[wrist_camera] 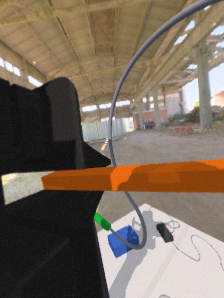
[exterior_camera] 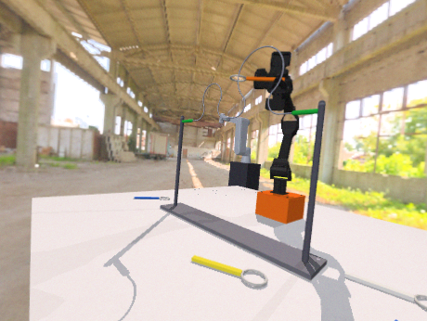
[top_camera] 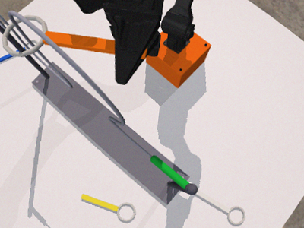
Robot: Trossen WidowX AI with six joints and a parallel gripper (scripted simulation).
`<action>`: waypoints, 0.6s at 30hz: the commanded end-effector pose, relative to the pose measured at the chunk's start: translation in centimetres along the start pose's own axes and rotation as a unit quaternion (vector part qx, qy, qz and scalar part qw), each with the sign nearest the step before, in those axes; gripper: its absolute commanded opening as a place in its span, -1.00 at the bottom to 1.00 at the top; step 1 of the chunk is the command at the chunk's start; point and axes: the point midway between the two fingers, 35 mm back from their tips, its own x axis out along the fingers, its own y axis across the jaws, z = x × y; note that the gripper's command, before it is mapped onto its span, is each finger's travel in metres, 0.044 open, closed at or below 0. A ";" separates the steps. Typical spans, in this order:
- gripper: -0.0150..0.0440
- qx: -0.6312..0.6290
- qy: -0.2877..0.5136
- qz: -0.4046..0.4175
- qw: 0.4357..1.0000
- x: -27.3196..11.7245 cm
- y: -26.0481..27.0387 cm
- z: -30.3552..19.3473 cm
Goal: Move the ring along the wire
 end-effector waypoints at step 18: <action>-1.00 -0.119 -0.016 -0.067 0.990 0.1 -0.8 0.1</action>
